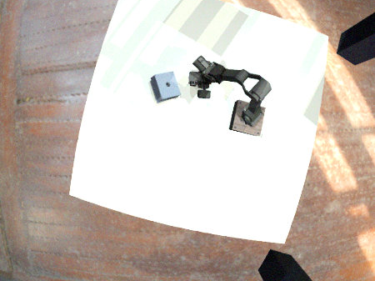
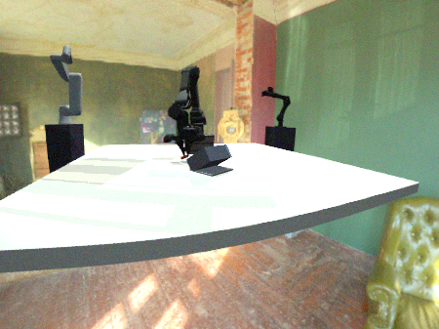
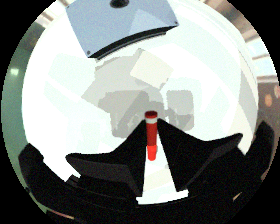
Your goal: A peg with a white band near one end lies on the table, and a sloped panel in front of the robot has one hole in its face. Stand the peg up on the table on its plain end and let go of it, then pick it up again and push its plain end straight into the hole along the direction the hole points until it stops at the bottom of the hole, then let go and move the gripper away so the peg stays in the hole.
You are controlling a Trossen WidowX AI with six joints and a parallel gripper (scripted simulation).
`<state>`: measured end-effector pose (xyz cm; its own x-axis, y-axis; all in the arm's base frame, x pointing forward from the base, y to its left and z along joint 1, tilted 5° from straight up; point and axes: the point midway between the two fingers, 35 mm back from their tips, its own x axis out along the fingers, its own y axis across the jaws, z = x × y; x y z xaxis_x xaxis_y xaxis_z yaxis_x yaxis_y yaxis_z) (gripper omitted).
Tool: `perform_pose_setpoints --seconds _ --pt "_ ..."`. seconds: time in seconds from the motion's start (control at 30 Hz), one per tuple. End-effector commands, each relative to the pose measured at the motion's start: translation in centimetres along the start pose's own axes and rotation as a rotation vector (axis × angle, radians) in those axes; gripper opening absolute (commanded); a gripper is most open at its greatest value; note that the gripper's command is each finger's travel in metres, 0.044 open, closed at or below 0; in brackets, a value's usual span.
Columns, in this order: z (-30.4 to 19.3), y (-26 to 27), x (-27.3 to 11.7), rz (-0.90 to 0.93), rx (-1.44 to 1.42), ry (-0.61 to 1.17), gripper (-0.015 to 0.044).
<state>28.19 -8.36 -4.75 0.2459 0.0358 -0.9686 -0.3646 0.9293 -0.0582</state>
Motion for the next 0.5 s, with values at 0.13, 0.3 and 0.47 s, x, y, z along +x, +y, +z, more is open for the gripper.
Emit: perform_pose_setpoints --seconds 0.13,0.3,0.47 --pt "-0.29 0.01 -0.46 0.001 -0.004 -0.065 0.0049" --pt "-0.48 0.01 -0.73 0.001 -0.004 -0.108 0.0049" --pt "-0.69 0.0 -1.0 0.001 -0.004 -0.151 0.0049"
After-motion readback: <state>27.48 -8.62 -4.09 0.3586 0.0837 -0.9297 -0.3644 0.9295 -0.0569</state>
